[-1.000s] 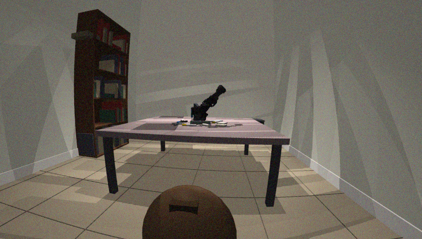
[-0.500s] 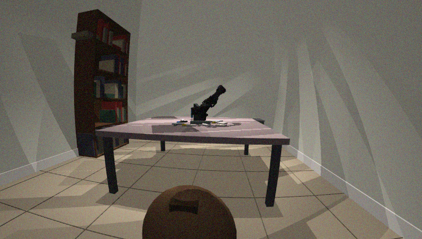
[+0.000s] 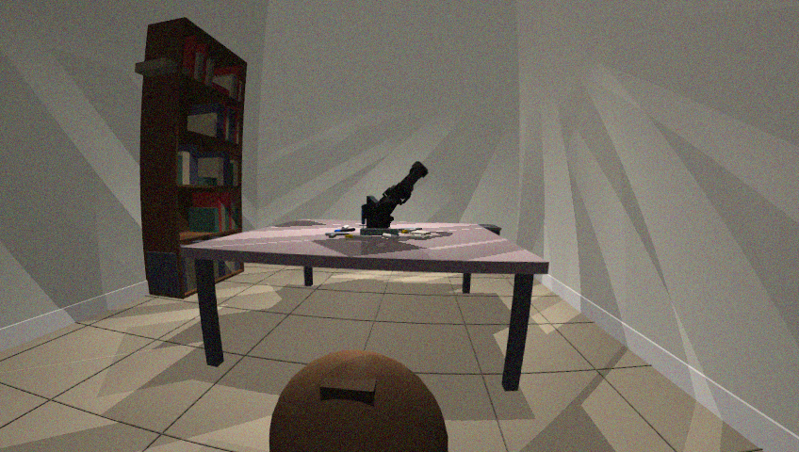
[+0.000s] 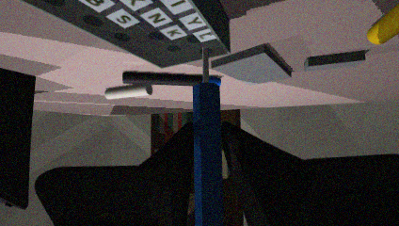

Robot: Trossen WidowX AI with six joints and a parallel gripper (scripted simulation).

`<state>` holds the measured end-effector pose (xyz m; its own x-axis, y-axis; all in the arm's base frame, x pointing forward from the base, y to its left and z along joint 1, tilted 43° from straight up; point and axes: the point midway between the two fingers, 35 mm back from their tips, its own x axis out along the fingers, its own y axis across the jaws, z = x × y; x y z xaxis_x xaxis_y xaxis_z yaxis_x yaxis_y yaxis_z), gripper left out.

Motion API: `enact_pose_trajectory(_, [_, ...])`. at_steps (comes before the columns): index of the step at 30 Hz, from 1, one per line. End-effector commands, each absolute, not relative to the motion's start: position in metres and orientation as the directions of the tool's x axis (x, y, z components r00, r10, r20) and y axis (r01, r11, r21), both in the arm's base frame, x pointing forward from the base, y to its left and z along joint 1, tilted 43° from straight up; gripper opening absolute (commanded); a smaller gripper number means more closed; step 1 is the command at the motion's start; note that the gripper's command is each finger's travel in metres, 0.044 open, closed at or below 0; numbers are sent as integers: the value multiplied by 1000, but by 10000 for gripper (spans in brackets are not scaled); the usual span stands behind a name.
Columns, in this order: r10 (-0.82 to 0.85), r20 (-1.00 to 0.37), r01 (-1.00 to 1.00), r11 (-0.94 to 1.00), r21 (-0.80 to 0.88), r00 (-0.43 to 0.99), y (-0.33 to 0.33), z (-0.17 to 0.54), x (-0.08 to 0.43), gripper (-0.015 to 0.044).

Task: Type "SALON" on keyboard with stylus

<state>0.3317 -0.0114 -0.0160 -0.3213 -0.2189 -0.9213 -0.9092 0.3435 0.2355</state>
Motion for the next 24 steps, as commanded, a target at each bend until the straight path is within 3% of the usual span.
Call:
enact_pose_trajectory(1, [-215, -922, -907, 348, 237, -323, -10, -18, 331, 81])
enact_pose_trajectory(24, [-215, -922, -907, 348, 237, -323, -4, -24, 332, 81])
